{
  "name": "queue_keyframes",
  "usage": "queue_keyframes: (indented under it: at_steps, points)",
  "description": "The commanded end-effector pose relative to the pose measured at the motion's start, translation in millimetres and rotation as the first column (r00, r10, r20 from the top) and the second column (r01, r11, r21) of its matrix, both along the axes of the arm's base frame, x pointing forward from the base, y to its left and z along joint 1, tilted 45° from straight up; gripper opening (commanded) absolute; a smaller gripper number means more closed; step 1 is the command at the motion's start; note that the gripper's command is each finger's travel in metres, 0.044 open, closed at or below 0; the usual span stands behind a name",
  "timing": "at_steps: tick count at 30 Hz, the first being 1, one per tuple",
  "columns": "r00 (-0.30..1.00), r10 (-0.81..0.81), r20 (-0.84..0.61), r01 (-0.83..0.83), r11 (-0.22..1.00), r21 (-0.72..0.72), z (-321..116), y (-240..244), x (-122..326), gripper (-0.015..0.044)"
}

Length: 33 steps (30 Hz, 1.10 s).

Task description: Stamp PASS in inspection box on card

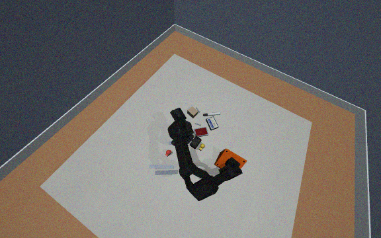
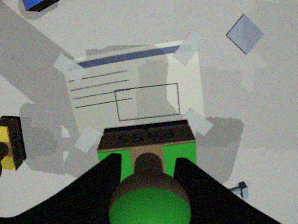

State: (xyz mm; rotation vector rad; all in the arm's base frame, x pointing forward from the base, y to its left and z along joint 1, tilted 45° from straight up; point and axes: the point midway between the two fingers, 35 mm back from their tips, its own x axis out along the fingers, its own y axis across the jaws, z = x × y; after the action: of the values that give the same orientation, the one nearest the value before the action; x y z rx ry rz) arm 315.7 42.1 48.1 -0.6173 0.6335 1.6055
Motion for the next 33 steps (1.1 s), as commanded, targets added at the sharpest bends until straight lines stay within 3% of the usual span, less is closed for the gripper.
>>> queue_keyframes:
  at_steps: [1, 33]
  points:
    - [1.000, 0.001, 0.008, -0.001, 1.000, -0.005, -1, -6, 6, 0.0000]
    - [1.000, 0.005, 0.017, -0.005, 1.000, -0.010, -99, -96, 80, 0.0000]
